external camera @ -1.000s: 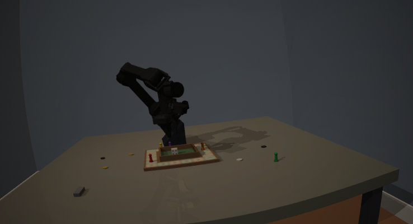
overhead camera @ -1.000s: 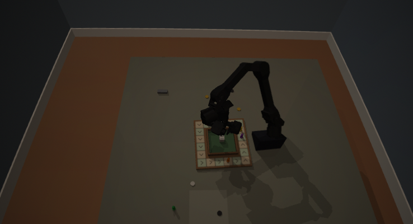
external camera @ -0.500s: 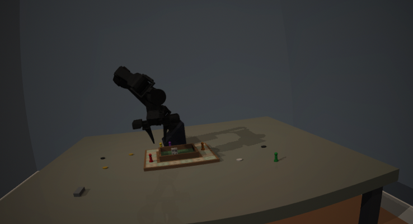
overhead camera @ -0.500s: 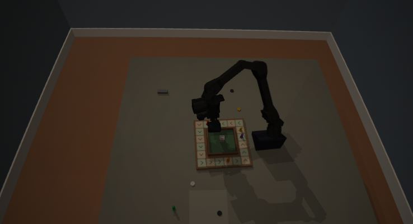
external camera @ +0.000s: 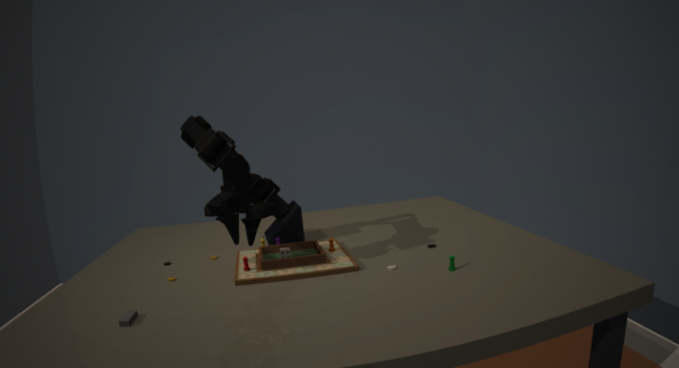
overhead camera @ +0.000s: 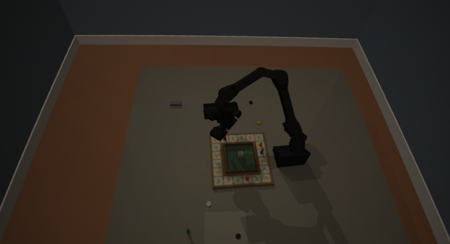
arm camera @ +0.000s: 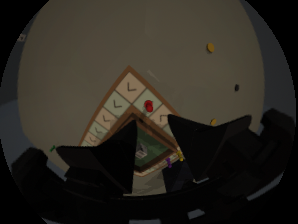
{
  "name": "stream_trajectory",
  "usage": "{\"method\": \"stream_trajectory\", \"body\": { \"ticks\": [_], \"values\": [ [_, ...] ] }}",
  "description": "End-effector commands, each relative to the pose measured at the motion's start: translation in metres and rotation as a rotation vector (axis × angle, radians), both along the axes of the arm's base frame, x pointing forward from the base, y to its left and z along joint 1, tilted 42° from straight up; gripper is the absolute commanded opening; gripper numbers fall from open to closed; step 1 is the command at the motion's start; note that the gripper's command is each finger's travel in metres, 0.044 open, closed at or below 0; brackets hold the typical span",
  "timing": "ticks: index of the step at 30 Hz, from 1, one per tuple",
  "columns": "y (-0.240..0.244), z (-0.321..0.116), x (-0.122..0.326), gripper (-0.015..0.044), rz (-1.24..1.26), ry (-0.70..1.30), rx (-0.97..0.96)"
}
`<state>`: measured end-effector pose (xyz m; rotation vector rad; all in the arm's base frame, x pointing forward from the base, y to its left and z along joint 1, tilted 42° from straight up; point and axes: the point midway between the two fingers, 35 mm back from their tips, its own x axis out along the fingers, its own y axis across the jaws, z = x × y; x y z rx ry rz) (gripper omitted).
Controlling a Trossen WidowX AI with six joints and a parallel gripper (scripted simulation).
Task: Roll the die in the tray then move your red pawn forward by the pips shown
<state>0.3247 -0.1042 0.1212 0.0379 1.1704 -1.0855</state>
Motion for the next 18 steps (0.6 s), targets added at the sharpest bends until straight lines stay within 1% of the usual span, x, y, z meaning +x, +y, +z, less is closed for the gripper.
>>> {"method": "stream_trajectory", "body": {
  "ticks": [1,4,18],
  "values": [
    [-0.001,0.001,0.002,0.02,-0.008,-0.017,-0.005],
    [-0.01,-0.008,0.001,0.02,-0.008,-0.017,-0.006],
    [-0.022,-0.022,0.001,0.02,-0.008,-0.017,-0.006]
  ]
}}
